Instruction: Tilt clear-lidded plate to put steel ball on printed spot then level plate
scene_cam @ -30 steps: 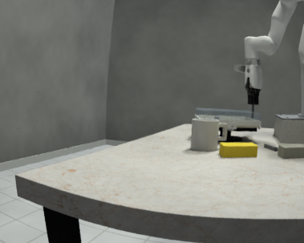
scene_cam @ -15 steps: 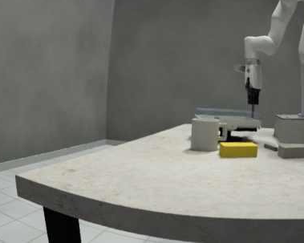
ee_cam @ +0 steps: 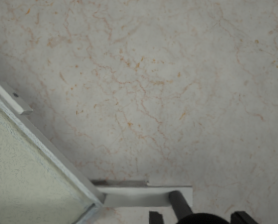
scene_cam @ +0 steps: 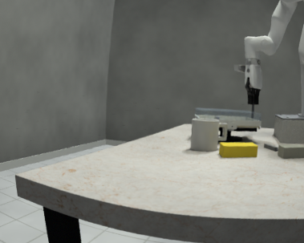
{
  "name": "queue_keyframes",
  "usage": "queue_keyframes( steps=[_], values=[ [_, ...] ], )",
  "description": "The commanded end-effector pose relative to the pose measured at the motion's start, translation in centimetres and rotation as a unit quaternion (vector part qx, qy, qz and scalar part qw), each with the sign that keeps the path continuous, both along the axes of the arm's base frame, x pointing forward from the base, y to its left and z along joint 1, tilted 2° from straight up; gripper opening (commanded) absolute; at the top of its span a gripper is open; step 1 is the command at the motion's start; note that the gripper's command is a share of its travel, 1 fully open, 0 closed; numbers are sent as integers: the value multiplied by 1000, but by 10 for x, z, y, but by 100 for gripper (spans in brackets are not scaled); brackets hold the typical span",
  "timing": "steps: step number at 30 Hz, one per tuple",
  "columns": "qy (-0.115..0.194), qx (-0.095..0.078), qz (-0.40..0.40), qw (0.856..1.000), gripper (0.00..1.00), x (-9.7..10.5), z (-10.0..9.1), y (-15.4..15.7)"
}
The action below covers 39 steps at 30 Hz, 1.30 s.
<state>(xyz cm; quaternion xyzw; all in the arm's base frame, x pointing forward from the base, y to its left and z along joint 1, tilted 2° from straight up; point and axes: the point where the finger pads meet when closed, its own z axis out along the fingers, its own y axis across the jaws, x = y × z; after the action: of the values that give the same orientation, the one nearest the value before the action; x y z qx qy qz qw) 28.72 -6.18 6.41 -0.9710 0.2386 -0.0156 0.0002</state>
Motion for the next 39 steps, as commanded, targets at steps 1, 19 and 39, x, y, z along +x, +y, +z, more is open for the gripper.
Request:
queue_keyframes(
  steps=[1,19,39],
  values=[
    [-1,0,0,1000,0,1,1,0],
    [-1,0,0,1000,0,0,0,0],
    [-1,0,-1,1000,0,3,1,-1]
  ],
)
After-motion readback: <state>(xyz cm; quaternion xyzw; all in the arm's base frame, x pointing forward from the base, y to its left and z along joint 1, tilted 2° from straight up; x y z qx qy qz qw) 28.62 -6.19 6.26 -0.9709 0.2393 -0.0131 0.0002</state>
